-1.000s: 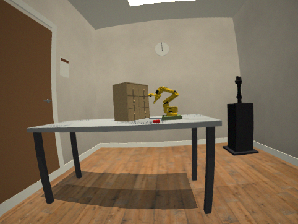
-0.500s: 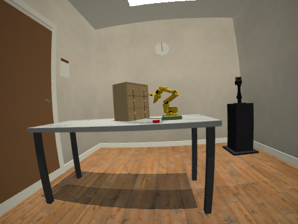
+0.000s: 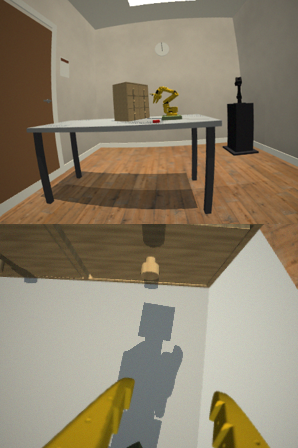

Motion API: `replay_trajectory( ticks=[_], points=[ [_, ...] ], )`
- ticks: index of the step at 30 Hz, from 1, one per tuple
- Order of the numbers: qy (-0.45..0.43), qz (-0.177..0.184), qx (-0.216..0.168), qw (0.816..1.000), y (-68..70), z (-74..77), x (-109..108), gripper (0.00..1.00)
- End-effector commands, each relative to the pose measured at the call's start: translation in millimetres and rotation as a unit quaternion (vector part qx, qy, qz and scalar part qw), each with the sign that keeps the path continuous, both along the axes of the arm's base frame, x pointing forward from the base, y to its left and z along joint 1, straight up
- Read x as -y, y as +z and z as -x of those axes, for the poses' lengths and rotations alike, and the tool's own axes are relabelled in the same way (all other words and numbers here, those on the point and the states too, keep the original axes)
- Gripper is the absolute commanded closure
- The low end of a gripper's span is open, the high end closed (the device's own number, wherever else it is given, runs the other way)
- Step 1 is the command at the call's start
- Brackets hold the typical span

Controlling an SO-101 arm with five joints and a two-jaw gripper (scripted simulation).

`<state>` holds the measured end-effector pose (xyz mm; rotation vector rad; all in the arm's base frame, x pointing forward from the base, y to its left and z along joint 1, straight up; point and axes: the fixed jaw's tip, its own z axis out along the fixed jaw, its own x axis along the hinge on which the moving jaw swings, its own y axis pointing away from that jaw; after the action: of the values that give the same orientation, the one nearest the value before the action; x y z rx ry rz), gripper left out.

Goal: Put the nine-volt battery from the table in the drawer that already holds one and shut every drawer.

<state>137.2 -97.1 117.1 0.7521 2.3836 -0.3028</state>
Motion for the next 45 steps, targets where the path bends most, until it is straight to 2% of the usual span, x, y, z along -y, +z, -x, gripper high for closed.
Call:
replay_trajectory(
  ticks=[1,41,45],
  points=[
    [-0.011,0.004,0.014,1.000,4.4,-0.7,2.9,0.79],
    [-0.011,0.004,0.014,1.000,4.4,-0.7,2.9,0.79],
    [-0.010,-0.006,0.048,0.999,2.0,-16.4,-0.3,0.79]
  ],
)
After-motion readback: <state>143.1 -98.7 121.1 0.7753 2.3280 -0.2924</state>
